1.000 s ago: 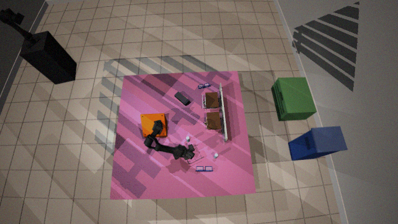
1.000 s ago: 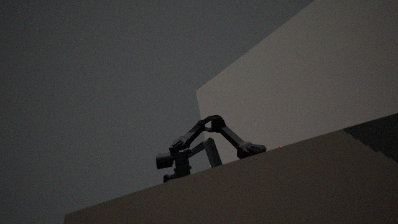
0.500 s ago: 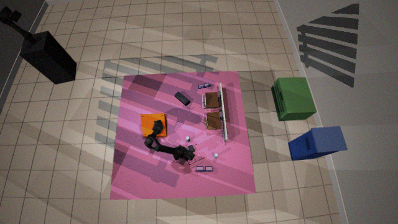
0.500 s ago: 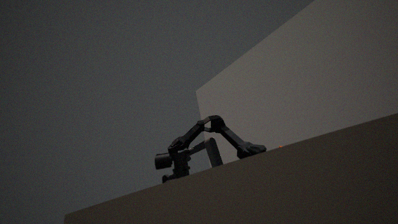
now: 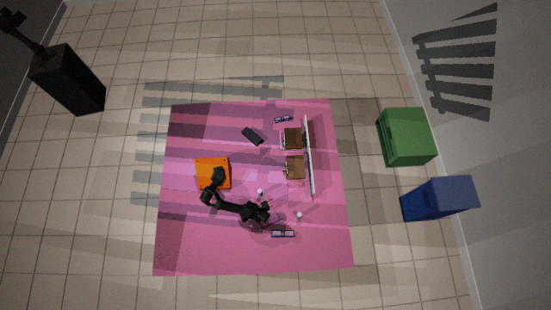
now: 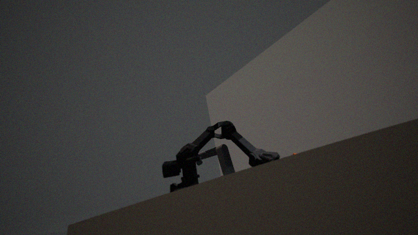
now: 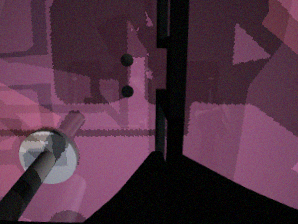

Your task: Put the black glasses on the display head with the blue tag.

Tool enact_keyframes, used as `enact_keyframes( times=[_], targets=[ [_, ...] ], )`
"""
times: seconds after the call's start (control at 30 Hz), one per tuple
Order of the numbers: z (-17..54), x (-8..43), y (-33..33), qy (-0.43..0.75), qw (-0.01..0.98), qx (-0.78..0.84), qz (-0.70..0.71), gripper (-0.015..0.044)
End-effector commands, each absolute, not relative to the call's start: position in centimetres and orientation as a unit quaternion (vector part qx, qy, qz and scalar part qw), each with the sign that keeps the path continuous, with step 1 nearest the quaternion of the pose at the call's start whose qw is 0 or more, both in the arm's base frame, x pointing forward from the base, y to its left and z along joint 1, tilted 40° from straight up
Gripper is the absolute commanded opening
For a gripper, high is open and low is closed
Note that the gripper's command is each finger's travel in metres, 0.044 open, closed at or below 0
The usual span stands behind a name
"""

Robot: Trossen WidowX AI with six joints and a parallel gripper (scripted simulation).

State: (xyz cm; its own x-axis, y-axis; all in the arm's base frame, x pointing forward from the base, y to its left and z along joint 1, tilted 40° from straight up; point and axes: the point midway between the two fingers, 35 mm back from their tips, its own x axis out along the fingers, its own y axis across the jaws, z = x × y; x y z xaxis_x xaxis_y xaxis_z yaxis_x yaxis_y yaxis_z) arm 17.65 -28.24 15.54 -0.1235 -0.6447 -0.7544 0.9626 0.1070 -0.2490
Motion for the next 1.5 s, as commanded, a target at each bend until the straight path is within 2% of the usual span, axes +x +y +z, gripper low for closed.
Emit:
enact_keyframes(
  times=[0.0,0.5,0.87,1.07,1.47],
  targets=[
    [15.5,17.7,-28.2,0.394,0.632,0.201,-0.637,0.0000],
    [15.2,17.6,-27.6,0.394,0.632,0.202,-0.637,0.0000],
    [19.2,18.2,-23.5,0.394,0.631,0.203,-0.636,0.0000],
    [19.2,18.2,-23.4,0.396,0.632,0.202,-0.635,0.0000],
    [15.0,22.6,-20.0,0.469,0.652,0.155,-0.575,0.0000]
  ],
)
